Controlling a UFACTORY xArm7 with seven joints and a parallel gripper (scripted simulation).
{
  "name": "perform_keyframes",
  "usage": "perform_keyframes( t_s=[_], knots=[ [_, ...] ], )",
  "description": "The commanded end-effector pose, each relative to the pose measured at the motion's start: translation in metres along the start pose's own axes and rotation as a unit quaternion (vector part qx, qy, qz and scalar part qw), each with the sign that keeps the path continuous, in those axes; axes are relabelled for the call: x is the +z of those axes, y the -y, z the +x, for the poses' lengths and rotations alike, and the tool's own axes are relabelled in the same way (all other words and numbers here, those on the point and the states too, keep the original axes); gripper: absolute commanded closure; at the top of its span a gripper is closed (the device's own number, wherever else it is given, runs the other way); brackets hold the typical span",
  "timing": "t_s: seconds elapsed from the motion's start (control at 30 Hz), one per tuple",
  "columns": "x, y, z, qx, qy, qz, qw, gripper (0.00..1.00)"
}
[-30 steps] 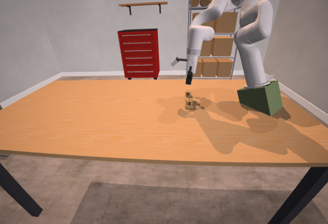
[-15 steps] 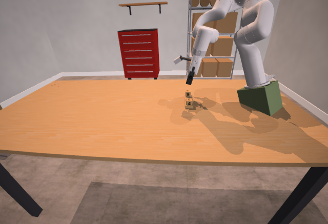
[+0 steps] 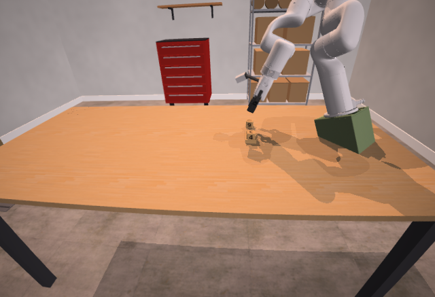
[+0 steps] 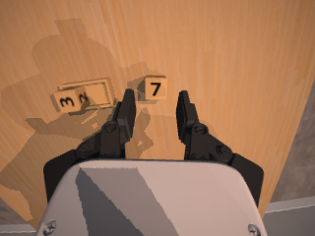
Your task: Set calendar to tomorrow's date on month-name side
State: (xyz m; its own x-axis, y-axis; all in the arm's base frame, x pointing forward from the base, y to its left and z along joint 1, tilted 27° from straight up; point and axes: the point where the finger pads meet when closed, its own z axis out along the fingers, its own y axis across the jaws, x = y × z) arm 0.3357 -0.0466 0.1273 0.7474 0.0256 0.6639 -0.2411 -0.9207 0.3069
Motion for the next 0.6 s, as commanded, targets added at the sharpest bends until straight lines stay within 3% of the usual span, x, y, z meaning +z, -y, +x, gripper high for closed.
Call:
perform_keyframes(
  t_s=[0.0, 0.33, 0.57],
  knots=[
    [-0.0005, 0.0009, 0.0000, 0.002, -0.032, 0.003, 0.999, 0.51],
    [-0.0001, 0.0005, -0.0013, 0.001, -0.041, 0.002, 0.999, 0.51],
    [0.0025, -0.0028, -0.0065, -0.001, -0.096, -0.007, 0.995, 0.51]
  ],
)
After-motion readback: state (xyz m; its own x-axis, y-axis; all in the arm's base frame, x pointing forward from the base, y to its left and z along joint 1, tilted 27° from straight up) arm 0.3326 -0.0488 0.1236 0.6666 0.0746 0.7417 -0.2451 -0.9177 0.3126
